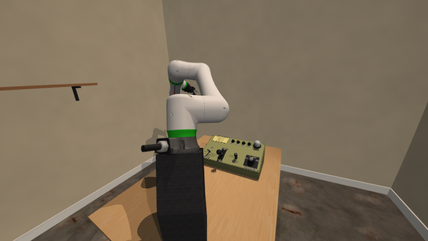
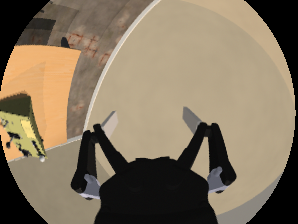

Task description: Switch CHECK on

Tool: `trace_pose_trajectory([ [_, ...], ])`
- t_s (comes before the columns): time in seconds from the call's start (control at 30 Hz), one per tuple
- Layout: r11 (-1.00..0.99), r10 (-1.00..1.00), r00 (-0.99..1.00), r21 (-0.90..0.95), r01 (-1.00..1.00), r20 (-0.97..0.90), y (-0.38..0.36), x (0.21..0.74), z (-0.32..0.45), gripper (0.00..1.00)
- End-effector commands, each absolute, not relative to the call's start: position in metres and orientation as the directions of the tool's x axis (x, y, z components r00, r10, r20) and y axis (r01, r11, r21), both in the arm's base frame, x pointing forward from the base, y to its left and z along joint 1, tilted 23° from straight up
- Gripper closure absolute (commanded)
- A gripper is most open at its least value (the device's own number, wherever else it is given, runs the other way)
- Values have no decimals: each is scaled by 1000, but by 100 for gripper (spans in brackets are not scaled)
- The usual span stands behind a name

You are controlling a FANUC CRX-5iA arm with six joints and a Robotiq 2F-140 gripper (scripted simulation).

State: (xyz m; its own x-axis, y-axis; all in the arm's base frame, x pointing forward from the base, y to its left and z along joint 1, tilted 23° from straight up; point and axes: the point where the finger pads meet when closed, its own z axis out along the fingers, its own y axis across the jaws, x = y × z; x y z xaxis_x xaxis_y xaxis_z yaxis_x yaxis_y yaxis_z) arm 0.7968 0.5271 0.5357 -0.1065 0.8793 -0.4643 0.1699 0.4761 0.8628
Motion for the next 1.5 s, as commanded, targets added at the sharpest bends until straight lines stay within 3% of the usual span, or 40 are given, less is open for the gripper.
trace_pose_trajectory([
  [0.0, 423, 906, -62, 889, 177, -418, 538, 800, 550, 0],
  [0.77, 100, 988, 104, 986, 130, -114, 561, 772, 580, 0],
  [1.47, -7, 989, 147, 994, 112, -10, 559, 755, 578, 0],
])
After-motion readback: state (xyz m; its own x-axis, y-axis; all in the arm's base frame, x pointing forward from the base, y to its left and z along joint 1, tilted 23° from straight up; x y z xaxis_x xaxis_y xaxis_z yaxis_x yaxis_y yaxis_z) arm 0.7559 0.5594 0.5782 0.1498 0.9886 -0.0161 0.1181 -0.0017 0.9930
